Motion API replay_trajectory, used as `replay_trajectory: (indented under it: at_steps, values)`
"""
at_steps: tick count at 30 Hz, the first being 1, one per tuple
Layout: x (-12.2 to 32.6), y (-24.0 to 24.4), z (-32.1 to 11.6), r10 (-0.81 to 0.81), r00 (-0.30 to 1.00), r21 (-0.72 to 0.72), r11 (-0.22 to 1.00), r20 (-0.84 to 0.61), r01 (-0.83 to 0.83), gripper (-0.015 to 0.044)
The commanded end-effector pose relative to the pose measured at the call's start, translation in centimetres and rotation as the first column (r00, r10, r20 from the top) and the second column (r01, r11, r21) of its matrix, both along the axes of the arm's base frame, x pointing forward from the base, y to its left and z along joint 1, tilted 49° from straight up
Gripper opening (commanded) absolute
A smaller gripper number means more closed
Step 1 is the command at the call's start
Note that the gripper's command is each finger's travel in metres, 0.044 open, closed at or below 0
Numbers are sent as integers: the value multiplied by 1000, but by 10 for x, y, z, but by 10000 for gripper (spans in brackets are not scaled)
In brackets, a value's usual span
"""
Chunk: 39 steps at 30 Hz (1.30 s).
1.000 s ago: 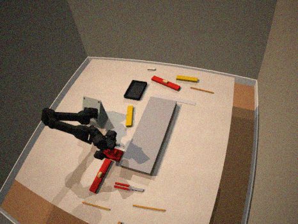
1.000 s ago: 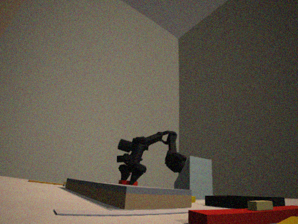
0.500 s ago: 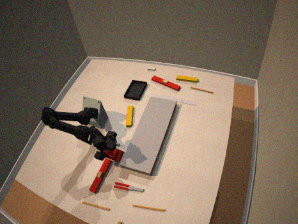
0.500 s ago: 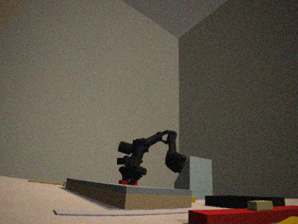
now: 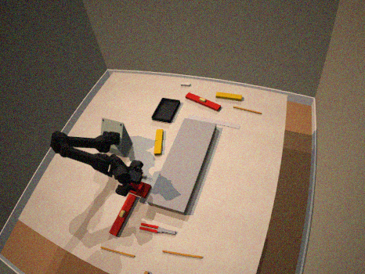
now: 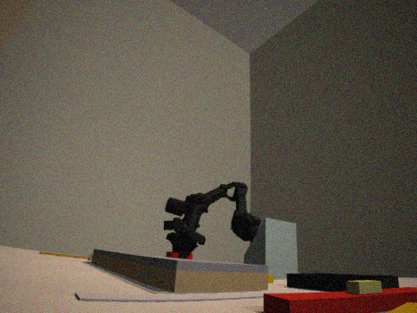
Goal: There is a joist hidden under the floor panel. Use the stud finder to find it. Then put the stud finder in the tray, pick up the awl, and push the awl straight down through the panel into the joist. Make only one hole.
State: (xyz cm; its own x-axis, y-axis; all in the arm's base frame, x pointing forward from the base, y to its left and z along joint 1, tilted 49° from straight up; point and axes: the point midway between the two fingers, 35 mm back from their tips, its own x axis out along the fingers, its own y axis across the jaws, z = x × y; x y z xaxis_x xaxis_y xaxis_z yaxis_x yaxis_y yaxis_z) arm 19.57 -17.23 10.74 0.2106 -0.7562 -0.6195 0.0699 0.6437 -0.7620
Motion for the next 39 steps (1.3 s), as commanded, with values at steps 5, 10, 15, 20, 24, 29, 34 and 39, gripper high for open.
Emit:
replay_trajectory:
  at_steps: [5,10,15,20,24,29,34,39]
  values:
    - [0,0,0,5,1000,2,1000,-1,-5,181]
    - [2,3,1,4,1000,6,1000,-1,-4,89]
    - [6,17,10,0,1000,23,1000,-3,0,0]
    - [9,33,21,-3,1000,32,999,-6,3,0]
    - [10,45,31,-4,1000,34,999,-8,4,0]
    - [10,60,45,-3,1000,27,1000,-9,3,0]
    - [8,74,60,2,1000,13,1000,-6,-2,0]
    - [9,78,65,5,1000,8,1000,-4,-5,0]
